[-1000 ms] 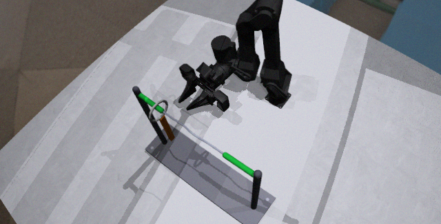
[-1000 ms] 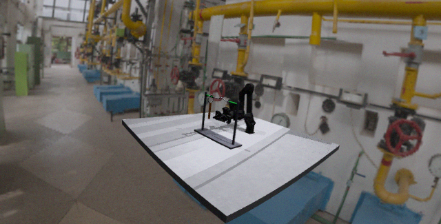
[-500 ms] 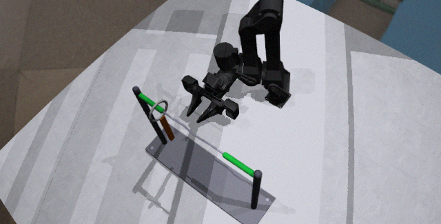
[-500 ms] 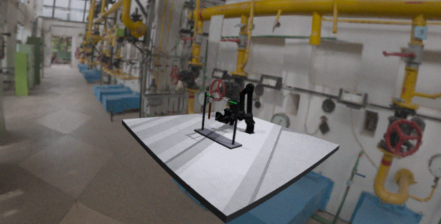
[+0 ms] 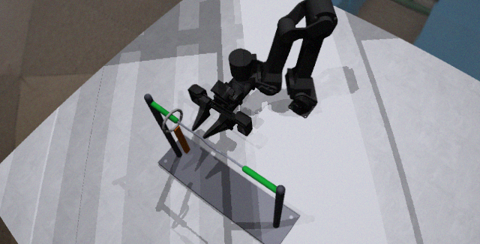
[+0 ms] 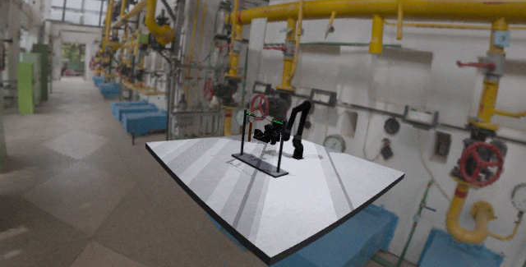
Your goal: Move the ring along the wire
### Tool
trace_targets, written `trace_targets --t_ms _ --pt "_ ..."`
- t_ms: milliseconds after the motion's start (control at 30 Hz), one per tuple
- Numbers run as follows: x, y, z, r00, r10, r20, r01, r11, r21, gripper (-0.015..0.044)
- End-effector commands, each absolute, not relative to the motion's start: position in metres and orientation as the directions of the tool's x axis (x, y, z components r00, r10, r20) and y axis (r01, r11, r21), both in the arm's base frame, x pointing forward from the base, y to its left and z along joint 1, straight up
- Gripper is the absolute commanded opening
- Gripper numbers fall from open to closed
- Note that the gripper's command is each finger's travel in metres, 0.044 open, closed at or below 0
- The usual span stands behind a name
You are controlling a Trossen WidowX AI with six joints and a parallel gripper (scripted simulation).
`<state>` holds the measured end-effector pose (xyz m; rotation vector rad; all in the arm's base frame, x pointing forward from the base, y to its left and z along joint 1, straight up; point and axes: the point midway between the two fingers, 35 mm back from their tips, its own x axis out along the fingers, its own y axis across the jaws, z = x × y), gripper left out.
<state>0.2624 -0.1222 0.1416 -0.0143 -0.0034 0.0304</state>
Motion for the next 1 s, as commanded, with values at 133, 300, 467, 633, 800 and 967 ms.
trace_targets --t_ms 133,300,467,633,800,967 --pt "0.272 -0.124 0.147 1.000 0.024 0.013 -0.024 1.000 -0.014 0.0160" --pt "0.279 -0.125 0.148 1.000 0.024 0.014 -0.024 1.000 -0.014 0.0160" --pt "0.287 -0.126 0.148 1.000 0.024 0.014 -0.024 1.000 -0.014 0.0160" --pt "0.294 -0.126 0.149 1.000 0.024 0.015 -0.024 1.000 -0.014 0.0160" --pt "0.302 -0.126 0.149 1.000 0.024 0.016 -0.024 1.000 -0.014 0.0160" --pt "0.310 -0.125 0.149 1.000 0.024 0.017 -0.024 1.000 -0.014 0.0160"
